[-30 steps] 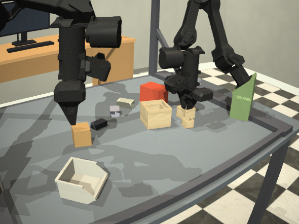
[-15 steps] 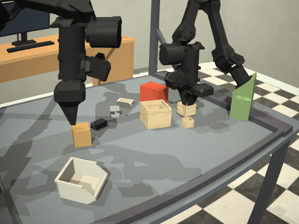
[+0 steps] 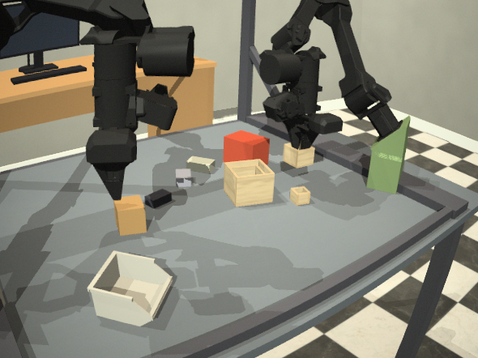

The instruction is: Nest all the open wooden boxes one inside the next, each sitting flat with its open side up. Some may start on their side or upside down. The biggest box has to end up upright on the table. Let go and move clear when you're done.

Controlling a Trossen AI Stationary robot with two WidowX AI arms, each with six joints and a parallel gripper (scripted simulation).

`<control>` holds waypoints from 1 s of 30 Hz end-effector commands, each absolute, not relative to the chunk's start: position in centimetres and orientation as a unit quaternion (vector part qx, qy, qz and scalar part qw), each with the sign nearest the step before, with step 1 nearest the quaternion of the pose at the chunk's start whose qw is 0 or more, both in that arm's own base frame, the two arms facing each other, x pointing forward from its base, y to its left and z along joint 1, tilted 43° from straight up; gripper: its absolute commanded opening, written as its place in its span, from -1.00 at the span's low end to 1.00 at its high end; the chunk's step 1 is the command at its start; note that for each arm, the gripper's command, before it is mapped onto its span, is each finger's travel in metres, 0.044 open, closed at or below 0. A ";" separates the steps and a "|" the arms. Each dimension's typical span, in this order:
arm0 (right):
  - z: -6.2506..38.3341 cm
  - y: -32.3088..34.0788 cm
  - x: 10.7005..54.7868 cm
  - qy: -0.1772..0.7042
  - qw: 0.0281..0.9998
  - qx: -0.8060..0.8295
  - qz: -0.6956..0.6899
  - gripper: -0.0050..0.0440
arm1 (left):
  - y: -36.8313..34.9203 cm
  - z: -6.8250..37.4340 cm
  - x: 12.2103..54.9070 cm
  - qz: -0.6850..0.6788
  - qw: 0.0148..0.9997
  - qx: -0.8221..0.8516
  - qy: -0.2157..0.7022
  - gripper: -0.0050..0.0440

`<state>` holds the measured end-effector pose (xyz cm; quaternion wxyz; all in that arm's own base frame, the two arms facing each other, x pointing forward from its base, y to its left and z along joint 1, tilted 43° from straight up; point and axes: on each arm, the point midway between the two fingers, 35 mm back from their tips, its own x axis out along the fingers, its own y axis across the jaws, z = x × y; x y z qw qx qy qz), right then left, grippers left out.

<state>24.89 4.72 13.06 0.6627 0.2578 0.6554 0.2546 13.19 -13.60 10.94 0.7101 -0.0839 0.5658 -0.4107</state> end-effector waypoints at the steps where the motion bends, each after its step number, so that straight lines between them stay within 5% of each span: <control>1: 13.5 4.6 25.1 0.649 0.668 0.257 0.258 0.84 | -13.6 11.7 13.6 -0.413 0.713 -0.083 0.560 -0.03; 30: 13.5 4.6 25.1 0.649 0.668 0.257 0.258 0.84 | -15.2 18.0 20.4 -0.414 0.713 -0.084 0.560 -0.03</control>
